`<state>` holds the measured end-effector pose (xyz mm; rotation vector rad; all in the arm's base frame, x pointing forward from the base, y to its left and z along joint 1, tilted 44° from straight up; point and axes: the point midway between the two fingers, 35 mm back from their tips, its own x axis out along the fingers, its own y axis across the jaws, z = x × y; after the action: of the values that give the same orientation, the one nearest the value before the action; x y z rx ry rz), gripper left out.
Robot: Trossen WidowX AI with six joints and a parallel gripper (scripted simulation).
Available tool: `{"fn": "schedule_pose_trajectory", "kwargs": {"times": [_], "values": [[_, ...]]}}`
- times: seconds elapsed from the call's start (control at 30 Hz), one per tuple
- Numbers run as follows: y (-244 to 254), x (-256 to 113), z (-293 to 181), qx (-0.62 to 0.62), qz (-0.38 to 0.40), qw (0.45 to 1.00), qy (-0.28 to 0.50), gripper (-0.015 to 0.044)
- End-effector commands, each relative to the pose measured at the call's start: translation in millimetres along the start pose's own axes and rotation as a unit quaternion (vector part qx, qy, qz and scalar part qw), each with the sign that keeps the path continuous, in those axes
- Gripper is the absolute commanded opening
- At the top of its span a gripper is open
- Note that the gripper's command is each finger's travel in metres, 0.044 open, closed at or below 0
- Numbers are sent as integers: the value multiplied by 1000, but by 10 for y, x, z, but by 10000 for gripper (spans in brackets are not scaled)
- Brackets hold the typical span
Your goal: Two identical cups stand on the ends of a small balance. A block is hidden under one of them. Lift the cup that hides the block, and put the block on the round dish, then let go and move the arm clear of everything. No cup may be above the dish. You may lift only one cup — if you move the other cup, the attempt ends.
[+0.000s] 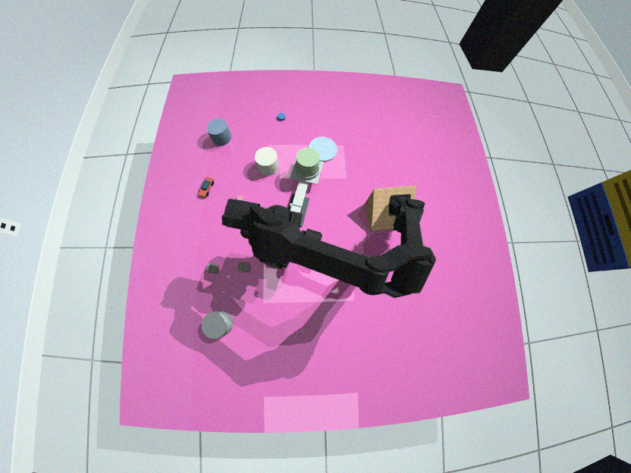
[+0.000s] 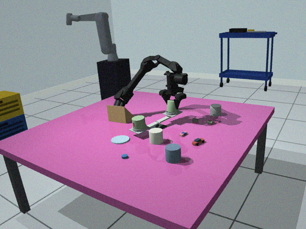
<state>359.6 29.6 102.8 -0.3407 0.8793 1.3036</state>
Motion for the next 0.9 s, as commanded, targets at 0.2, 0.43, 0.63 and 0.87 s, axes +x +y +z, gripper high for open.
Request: {"fn": "schedule_pose_trajectory", "kwargs": {"times": [0.2,0.43,0.63,0.87], "values": [[-46,-171,39,-6,-13,1000,-5,0],[-45,-263,36,-3,-15,1000,-6,0],[-42,-342,34,-1,-17,1000,-6,0],[-36,-433,31,1,-19,1000,-7,0]]}}
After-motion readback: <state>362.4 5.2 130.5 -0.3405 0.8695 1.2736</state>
